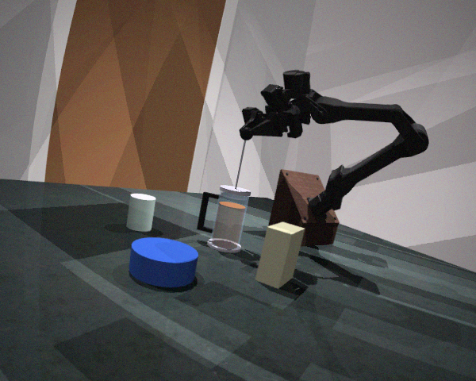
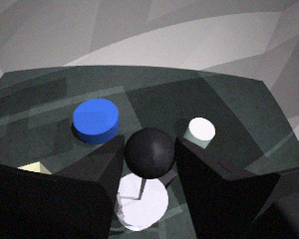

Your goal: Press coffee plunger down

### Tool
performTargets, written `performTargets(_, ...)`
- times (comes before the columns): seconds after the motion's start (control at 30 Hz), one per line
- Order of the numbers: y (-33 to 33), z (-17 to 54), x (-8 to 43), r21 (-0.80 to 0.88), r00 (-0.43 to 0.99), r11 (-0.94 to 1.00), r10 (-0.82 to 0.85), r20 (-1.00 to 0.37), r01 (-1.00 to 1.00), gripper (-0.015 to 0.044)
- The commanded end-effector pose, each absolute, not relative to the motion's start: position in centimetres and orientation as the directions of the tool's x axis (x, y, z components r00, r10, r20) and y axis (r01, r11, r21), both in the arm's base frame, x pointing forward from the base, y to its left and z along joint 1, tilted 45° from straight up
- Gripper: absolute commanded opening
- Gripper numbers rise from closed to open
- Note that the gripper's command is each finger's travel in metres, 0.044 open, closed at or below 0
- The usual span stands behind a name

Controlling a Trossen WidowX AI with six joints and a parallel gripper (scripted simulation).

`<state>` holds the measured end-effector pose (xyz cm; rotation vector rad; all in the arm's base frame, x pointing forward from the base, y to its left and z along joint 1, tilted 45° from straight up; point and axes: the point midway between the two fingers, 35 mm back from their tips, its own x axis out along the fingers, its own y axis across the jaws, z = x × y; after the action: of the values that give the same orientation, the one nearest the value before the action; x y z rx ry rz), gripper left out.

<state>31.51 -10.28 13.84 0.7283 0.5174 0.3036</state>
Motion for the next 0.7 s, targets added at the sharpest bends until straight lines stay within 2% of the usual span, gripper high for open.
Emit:
performTargets(0.0, -10.3, 13.8, 31.5, 0.7, 0.833, 0.709, 0.435, -0.342, -0.083, 0.0127)
performTargets(0.67, -9.1, 12.0, 31.9, 0.698, 0.83, 0.712, 0.436, -0.348, -0.081, 0.0127)
